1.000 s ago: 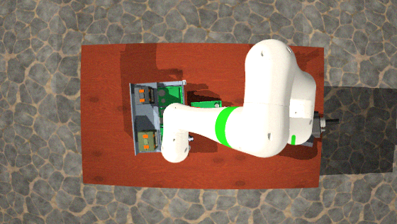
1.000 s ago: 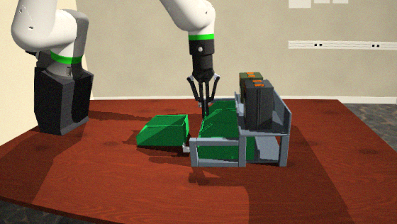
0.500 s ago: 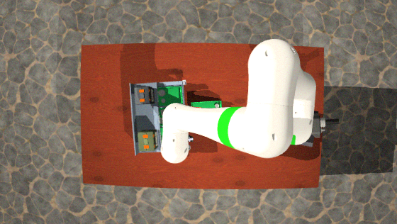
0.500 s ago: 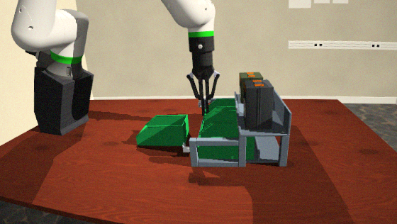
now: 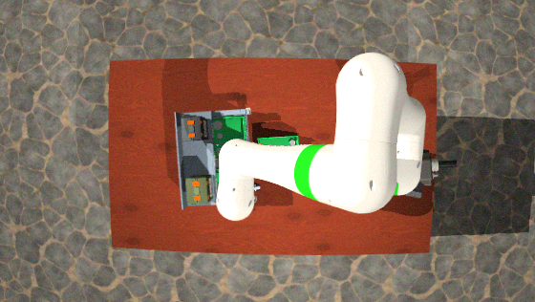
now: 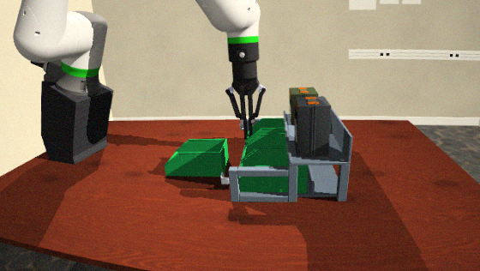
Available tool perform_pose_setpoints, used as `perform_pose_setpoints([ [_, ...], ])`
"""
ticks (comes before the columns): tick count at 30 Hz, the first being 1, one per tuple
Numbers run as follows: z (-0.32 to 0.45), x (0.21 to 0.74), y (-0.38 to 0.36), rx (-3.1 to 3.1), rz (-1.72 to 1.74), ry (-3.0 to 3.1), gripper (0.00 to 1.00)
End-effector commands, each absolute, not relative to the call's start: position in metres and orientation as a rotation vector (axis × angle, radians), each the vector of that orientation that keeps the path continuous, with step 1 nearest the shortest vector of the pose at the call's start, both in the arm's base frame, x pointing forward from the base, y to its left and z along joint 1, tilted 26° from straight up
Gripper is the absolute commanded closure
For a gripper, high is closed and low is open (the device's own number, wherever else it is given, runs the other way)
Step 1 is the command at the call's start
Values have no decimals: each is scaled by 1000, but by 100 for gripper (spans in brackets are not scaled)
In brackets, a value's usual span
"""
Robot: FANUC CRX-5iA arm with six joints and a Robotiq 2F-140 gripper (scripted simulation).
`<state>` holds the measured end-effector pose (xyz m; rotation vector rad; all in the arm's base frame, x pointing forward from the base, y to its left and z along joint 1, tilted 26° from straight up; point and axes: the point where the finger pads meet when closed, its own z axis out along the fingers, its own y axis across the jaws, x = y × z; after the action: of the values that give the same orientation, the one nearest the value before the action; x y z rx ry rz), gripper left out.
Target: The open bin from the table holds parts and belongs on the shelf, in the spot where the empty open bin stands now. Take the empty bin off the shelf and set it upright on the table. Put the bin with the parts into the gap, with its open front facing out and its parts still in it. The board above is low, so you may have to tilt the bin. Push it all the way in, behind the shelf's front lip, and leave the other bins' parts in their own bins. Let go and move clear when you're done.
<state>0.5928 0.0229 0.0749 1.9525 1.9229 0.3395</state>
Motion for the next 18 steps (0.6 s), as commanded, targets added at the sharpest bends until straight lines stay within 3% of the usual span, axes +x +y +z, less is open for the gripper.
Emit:
perform_pose_setpoints([
  [1,76,593,23,1952,341,1922,90],
  [18,75,592,23,1952,341,1922,90],
])
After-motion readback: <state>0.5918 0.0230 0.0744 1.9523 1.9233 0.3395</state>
